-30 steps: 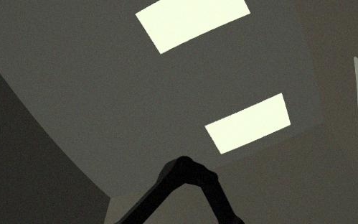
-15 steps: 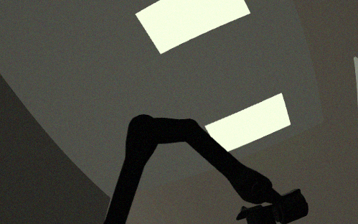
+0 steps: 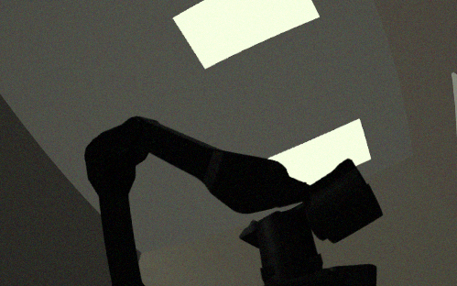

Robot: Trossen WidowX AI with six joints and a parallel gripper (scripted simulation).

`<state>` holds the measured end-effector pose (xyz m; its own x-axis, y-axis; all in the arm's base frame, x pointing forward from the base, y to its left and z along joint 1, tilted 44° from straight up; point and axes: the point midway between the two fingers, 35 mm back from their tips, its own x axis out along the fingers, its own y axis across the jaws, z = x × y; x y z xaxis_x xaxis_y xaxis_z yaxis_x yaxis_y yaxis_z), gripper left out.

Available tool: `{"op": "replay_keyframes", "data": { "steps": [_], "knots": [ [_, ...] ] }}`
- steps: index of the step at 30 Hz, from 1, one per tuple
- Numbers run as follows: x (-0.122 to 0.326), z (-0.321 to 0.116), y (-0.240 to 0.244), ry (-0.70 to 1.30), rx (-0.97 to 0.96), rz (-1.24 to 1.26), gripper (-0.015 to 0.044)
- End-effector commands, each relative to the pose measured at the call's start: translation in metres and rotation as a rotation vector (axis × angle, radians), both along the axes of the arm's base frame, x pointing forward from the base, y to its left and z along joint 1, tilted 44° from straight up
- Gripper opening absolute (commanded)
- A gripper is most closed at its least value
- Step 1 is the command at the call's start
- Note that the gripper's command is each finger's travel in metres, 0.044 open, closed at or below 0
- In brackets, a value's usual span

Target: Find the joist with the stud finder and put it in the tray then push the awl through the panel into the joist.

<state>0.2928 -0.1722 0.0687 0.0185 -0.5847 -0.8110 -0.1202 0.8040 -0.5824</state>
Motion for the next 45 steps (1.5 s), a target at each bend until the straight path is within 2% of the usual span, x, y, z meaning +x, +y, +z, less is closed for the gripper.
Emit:
{"op": "replay_keyframes", "data": {
  "steps": [1, 6, 21, 45],
  "knots": [
    [-0.047, 0.033, -0.046, -0.036, -0.078, -0.164, 0.044],
    [-0.094, 0.061, -0.077, -0.067, -0.151, -0.312, 0.044],
    [-0.096, 0.062, -0.078, -0.067, -0.152, -0.315, 0.044],
    [-0.098, 0.034, -0.105, -0.067, -0.153, -0.315, 0.044]
  ]
}}
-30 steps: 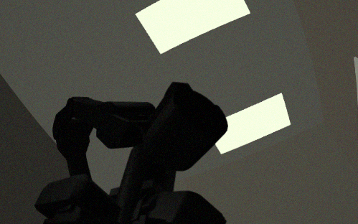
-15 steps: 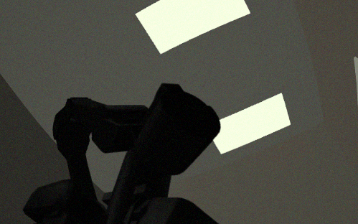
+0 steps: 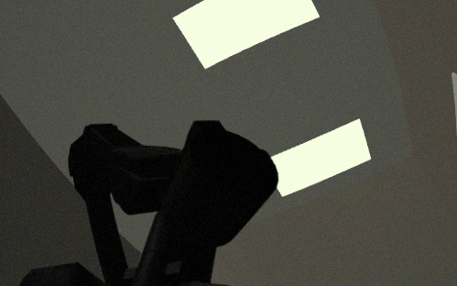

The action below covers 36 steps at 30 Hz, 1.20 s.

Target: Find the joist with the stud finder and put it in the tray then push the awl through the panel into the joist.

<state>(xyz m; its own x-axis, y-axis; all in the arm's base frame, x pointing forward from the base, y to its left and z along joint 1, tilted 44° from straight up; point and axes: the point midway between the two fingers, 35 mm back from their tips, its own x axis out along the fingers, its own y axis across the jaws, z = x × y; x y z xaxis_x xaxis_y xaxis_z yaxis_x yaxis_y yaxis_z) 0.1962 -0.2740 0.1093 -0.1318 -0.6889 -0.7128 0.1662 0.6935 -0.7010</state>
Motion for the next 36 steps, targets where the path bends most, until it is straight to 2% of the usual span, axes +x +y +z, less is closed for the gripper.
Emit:
{"op": "replay_keyframes", "data": {
  "steps": [1, 10, 25, 32, 36],
  "knots": [
    [-0.001, -0.007, -0.005, 0.003, 0.006, 0.003, 0.044],
    [-0.003, -0.014, -0.011, 0.004, 0.005, 0.003, 0.044],
    [-0.003, -0.014, -0.011, 0.004, 0.005, 0.003, 0.0046],
    [-0.002, -0.013, -0.01, 0.003, 0.006, 0.003, 0.0],
    [0.002, -0.003, -0.001, 0.002, 0.01, 0.002, 0.0]
  ]
}}
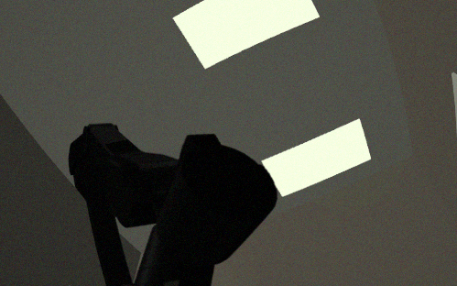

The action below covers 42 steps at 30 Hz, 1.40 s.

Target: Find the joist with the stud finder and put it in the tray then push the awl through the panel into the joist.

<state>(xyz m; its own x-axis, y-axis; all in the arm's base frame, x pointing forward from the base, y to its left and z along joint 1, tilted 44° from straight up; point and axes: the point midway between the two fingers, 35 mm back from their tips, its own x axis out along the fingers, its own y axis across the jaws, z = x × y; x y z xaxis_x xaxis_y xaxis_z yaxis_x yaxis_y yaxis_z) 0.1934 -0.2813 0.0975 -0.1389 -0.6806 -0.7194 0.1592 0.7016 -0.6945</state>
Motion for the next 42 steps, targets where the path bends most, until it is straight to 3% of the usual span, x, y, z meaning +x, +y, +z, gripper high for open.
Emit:
{"op": "replay_keyframes", "data": {
  "steps": [1, 16, 22, 42],
  "knots": [
    [0.006, 0.012, 0.011, -0.009, 0.0, 0.002, 0.0],
    [0.008, 0.083, 0.079, -0.008, 0.0, 0.003, 0.0],
    [0.011, 0.079, 0.077, -0.008, 0.01, 0.013, 0.0],
    [0.077, 0.027, 0.13, 0.207, 0.623, 0.693, 0.0]
  ]
}}
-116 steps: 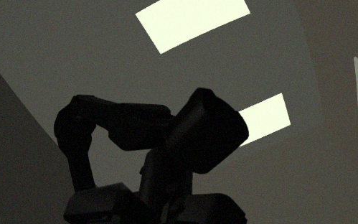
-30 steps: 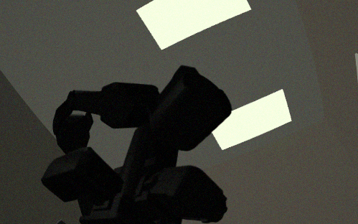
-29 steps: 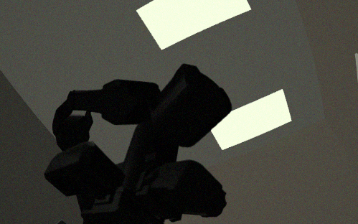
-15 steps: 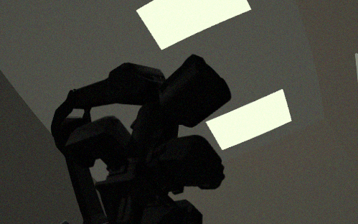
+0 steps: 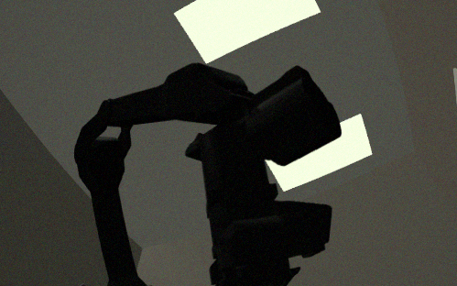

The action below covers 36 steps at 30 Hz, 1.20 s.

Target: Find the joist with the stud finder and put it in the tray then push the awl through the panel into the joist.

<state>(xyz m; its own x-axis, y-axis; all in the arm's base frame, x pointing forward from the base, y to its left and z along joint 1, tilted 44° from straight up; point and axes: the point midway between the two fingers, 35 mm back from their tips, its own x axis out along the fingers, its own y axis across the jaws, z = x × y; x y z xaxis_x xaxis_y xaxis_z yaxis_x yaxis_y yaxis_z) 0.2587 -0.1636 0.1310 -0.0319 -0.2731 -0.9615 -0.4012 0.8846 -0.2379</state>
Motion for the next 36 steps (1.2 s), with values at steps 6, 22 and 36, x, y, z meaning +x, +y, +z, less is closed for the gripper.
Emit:
{"op": "replay_keyframes", "data": {
  "steps": [6, 22, 36],
  "knots": [
    [0.031, -0.016, 0.032, -0.002, 0.298, 0.342, 0.0],
    [0.082, -0.024, 0.082, -0.225, 0.706, 0.876, 0.0],
    [0.103, -0.02, 0.098, -0.393, 0.82, 1.065, 0.0]
  ]
}}
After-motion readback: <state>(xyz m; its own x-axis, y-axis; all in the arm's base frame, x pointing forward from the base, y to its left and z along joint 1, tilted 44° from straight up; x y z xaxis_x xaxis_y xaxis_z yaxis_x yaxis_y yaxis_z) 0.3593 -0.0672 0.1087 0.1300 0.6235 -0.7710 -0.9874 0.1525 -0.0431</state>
